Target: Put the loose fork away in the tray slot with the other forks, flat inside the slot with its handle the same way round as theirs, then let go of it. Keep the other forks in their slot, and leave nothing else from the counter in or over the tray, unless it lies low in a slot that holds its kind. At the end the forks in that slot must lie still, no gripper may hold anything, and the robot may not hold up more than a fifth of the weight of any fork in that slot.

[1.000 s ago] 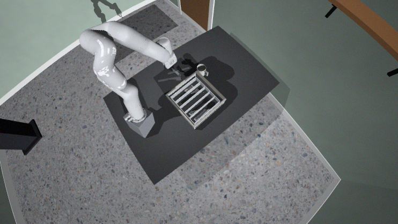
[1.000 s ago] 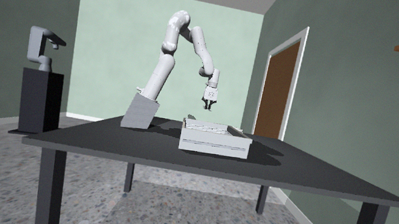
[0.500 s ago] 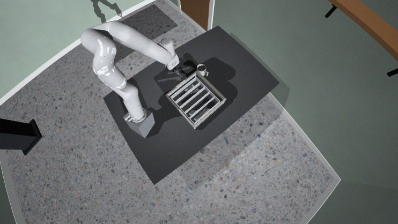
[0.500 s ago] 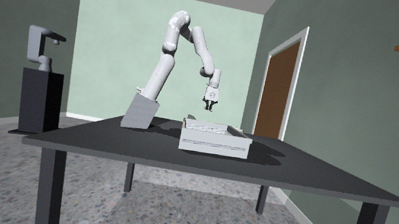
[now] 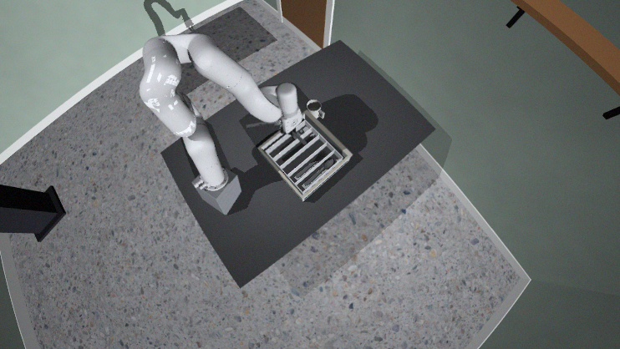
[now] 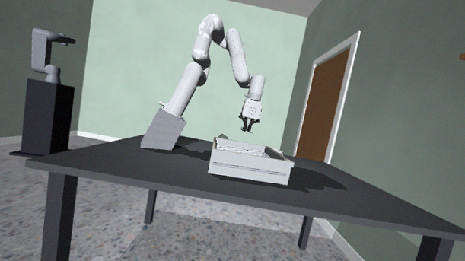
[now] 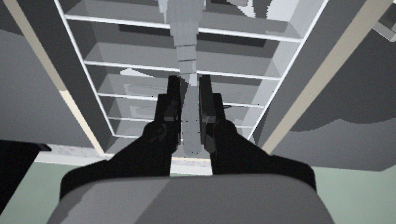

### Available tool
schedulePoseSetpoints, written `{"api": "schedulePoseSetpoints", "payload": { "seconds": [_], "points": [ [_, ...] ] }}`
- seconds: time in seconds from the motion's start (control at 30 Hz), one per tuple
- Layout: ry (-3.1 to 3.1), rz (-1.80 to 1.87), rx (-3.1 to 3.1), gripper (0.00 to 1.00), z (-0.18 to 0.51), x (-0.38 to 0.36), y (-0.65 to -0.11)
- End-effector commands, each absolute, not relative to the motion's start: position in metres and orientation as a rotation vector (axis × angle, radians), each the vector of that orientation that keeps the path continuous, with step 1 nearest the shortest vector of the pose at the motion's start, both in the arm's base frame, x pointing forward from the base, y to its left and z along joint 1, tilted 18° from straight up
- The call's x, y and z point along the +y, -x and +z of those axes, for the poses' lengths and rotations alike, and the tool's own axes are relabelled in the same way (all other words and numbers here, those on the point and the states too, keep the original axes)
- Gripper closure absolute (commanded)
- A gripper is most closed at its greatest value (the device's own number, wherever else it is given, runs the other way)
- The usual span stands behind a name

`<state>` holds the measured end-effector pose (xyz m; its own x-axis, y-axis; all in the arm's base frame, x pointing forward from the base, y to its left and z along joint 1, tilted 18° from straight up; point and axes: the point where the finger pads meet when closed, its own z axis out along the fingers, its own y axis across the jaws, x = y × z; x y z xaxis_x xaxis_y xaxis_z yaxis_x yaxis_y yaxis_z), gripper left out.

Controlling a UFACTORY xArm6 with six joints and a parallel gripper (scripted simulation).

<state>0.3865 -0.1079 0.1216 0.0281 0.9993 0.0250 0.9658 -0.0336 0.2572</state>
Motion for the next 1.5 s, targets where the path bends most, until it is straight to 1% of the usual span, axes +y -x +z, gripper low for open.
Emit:
{"api": "schedulePoseSetpoints", "payload": {
  "seconds": [0.0,0.23,0.7,0.93,1.17,1.47],
  "points": [
    [-2.106,0.378,2.079,0.95,0.114,-0.173,-0.368],
    [-2.097,0.39,2.07,0.95,0.103,-0.252,-0.335],
    [-2.105,0.391,2.063,0.95,0.103,-0.252,-0.335],
    [-2.22,0.406,1.958,0.95,0.103,-0.252,-0.335],
    [-2.604,0.452,1.509,0.95,0.103,-0.252,-0.335],
    [-2.91,0.513,0.955,0.95,0.103,-0.253,-0.335]
  ]
}}
